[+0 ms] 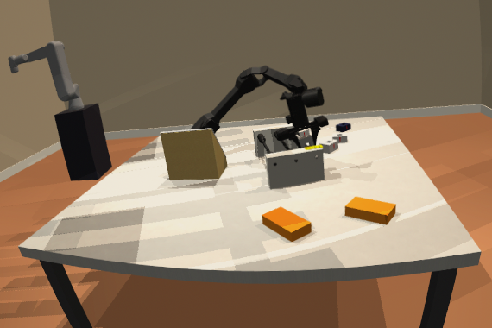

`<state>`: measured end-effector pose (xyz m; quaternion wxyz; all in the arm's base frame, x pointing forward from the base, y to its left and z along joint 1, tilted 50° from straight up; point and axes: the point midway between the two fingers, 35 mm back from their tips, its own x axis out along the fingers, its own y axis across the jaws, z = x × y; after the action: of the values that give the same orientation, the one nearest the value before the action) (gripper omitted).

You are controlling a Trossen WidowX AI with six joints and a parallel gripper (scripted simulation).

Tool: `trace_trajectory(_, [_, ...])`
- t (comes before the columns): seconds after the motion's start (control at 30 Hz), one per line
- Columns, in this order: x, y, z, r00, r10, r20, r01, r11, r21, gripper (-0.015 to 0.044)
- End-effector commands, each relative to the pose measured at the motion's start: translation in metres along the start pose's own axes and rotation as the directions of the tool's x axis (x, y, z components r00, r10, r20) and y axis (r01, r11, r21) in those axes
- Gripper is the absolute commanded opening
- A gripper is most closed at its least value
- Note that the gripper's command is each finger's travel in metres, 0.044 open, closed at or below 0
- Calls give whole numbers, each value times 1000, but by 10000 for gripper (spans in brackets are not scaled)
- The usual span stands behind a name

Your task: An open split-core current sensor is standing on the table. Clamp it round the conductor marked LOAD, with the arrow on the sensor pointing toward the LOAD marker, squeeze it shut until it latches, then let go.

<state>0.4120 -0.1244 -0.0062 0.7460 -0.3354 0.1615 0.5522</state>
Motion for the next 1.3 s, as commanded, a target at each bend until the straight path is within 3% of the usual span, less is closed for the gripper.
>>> trace_trajectory(0.0, [-1, 0, 2, 997, 79, -3, -79, 997, -13, 0])
trace_trajectory(0.67, [11, 3, 3, 994, 107, 3, -107, 994, -11, 0])
trace_trajectory(1.0, [7, 2, 3, 994, 108, 2, -108, 994, -15, 255])
trace_trajectory(1.27, [7, 2, 3, 994, 108, 2, -108, 994, -15, 255])
